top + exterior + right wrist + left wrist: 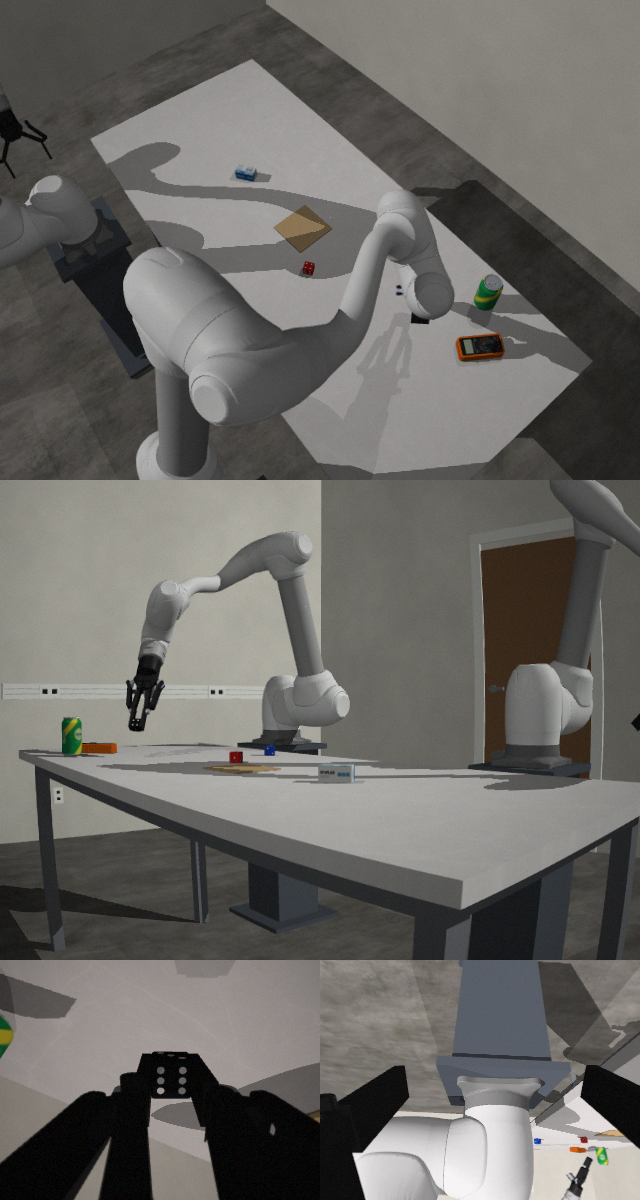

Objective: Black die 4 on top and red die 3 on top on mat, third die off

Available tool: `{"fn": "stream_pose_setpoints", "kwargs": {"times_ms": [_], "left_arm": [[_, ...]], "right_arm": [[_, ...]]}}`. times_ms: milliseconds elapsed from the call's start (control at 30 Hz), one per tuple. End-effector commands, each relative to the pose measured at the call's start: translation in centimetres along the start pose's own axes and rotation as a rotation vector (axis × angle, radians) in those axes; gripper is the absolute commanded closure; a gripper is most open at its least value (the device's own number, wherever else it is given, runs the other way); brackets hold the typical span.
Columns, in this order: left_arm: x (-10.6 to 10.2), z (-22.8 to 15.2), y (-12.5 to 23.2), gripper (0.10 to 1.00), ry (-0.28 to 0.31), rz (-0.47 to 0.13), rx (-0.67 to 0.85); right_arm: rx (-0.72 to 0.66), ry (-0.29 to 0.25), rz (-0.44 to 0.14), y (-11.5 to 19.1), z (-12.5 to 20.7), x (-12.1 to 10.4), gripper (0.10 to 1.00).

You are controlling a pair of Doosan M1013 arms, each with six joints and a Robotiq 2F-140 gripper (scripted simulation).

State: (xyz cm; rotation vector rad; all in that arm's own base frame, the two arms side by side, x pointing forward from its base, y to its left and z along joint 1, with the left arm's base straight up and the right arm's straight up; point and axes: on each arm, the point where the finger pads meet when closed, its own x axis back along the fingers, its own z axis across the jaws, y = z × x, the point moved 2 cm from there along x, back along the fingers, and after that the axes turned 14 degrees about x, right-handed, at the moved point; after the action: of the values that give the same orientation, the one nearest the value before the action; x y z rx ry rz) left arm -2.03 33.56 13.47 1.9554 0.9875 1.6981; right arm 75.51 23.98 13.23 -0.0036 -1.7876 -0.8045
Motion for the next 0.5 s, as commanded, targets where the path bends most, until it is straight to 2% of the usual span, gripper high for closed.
{"fn": "stream_pose_setpoints", "kwargs": {"times_ms": [0,233,333,467], "left_arm": [[0.0,0.0,0.0,0.098,0.000,0.001,0.000],[0.0,0.0,0.0,0.098,0.000,0.001,0.000],[0.0,0.0,0.0,0.098,0.000,0.001,0.000],[0.0,0.0,0.0,0.098,0.000,0.001,0.000]], "right_arm": [[0.014,-0.002,-0.175,-0.3,0.5,-0.2,0.855],[0.011,-0.032,-0.314,-1.0,0.8,-0.3,0.855],[0.011,-0.033,-0.317,-1.0,0.8,-0.3,0.855],[0.009,-0.064,-0.433,-1.4,0.8,-0.4,0.855]]}}
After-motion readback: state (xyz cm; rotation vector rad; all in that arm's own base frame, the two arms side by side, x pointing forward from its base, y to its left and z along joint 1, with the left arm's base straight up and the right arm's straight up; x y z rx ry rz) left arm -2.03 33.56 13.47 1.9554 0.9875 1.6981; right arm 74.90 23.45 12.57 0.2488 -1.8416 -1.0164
